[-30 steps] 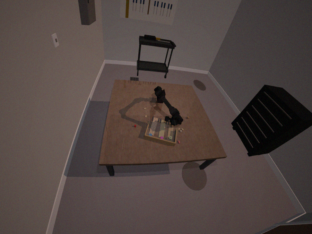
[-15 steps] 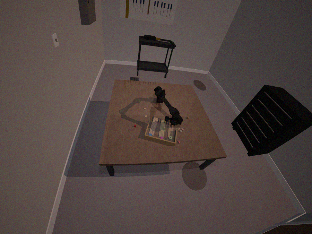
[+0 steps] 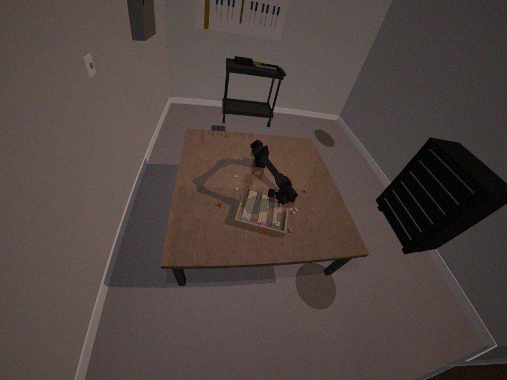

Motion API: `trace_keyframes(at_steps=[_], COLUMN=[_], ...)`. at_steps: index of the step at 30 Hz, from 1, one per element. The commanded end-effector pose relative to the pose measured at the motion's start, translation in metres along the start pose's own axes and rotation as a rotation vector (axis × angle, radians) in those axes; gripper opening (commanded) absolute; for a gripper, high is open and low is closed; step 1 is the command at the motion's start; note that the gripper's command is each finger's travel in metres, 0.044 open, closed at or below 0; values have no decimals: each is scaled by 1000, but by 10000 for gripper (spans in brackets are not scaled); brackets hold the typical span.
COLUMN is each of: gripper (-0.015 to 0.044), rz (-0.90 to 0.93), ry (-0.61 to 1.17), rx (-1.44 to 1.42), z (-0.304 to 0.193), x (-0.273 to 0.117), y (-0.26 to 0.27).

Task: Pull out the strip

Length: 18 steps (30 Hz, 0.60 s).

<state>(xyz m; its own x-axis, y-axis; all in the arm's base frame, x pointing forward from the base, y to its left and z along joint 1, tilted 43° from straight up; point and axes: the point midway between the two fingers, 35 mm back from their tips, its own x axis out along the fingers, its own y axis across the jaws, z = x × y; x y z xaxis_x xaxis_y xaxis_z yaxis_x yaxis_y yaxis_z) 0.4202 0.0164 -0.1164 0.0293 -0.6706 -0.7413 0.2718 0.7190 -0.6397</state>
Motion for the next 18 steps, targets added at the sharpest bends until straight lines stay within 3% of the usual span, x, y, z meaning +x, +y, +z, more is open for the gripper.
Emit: trace_keyframes(at_steps=[1, 18], gripper=[0, 0], rz=[-8, -8], ry=[2, 2], rx=[-1, -2], z=[1, -13], x=[5, 6], y=[-1, 1])
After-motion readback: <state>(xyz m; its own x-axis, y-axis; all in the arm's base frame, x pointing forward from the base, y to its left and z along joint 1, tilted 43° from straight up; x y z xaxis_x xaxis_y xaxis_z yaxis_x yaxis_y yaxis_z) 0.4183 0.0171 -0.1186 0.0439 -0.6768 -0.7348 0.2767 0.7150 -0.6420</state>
